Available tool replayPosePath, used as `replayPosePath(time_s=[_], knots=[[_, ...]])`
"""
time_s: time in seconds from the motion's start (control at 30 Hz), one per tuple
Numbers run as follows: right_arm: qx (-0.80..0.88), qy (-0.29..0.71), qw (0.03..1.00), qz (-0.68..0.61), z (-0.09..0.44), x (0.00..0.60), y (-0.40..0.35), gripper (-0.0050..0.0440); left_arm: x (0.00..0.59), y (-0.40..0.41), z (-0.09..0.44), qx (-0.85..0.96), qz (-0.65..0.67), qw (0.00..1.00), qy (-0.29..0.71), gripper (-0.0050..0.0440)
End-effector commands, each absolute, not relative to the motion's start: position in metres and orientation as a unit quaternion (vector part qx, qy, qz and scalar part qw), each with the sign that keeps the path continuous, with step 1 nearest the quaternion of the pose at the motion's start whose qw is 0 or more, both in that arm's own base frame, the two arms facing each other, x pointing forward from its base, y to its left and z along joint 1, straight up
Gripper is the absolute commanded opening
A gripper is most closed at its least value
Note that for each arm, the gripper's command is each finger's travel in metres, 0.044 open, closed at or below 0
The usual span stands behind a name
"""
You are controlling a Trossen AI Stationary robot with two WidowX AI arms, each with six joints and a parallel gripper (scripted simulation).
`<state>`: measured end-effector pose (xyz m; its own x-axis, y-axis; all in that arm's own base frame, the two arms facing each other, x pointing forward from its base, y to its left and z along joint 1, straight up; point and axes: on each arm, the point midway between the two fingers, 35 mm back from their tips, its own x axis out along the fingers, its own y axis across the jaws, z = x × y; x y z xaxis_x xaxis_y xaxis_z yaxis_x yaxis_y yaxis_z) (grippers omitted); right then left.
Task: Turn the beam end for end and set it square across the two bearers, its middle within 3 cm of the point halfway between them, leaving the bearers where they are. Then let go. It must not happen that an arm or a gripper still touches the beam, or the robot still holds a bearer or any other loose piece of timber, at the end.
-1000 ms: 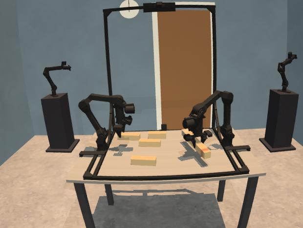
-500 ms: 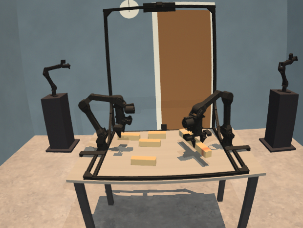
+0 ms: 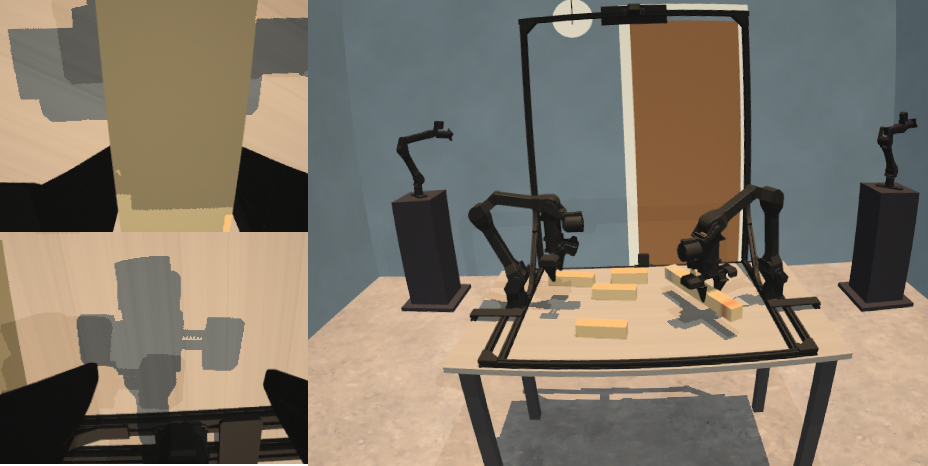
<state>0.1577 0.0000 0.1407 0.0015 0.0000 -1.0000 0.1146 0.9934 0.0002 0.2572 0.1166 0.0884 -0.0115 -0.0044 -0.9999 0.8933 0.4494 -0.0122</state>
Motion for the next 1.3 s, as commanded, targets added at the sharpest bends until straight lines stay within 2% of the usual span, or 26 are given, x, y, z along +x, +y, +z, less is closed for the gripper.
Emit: replayPosePath(time_s=[0.0,1.27], knots=[[0.042,0.706,0.706,-0.042,0.141,0.157,0.0,0.044,0.263,0.117,0.092,0.363,-0.363,0.607,0.607,0.0],[0.042,0.706,0.706,-0.042,0.141,0.157,0.0,0.044,0.289,0.11,0.092,0.255,-0.255,0.659,0.659,0.0]])
